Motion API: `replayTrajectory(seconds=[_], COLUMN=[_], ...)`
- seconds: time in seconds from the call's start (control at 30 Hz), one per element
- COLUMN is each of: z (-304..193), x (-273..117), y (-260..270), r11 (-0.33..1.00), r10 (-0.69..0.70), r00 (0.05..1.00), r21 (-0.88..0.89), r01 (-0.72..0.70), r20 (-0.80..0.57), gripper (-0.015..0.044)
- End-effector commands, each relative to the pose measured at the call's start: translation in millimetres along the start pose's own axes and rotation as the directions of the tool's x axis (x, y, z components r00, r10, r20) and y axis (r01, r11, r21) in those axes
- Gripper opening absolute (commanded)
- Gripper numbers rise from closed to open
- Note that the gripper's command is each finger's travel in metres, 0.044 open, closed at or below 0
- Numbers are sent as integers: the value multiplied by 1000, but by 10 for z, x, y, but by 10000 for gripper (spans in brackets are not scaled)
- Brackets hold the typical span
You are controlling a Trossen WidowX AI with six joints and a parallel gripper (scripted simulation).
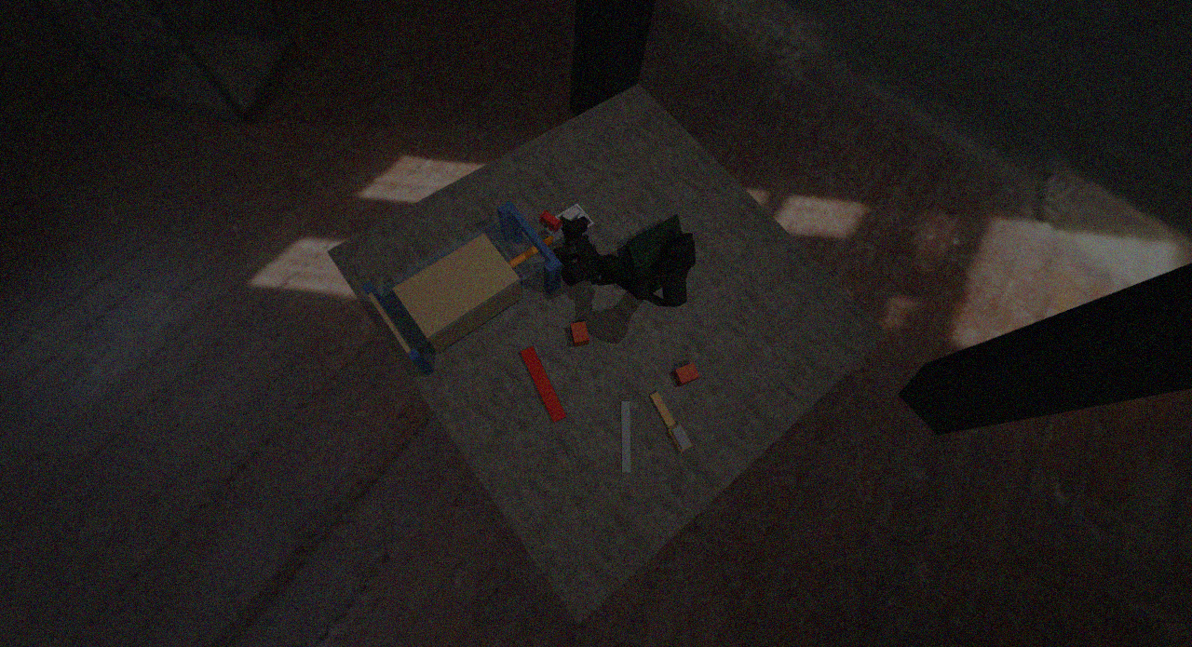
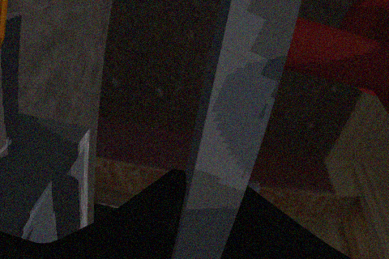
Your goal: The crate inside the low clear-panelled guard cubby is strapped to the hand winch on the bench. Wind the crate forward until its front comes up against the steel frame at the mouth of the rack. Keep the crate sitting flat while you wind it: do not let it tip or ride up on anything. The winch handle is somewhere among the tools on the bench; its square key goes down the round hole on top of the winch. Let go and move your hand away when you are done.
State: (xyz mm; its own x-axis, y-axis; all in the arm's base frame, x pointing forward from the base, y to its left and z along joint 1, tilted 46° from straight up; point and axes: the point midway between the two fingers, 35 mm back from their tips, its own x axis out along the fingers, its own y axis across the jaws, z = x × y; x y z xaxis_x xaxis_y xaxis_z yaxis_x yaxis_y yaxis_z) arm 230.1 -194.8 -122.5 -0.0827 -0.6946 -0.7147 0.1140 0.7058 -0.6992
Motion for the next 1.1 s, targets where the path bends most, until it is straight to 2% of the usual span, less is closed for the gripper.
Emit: replayTrajectory(seconds=[0.0, 1.07], z=[2, -4], x=[6, 19], y=[9, 82], r11=[1000, 1000], r10=[1, 2], r00=[1000, 1000], r21=[2, 1], r01=[-1, -2], r20=[1, -1], gripper=[0, 0])
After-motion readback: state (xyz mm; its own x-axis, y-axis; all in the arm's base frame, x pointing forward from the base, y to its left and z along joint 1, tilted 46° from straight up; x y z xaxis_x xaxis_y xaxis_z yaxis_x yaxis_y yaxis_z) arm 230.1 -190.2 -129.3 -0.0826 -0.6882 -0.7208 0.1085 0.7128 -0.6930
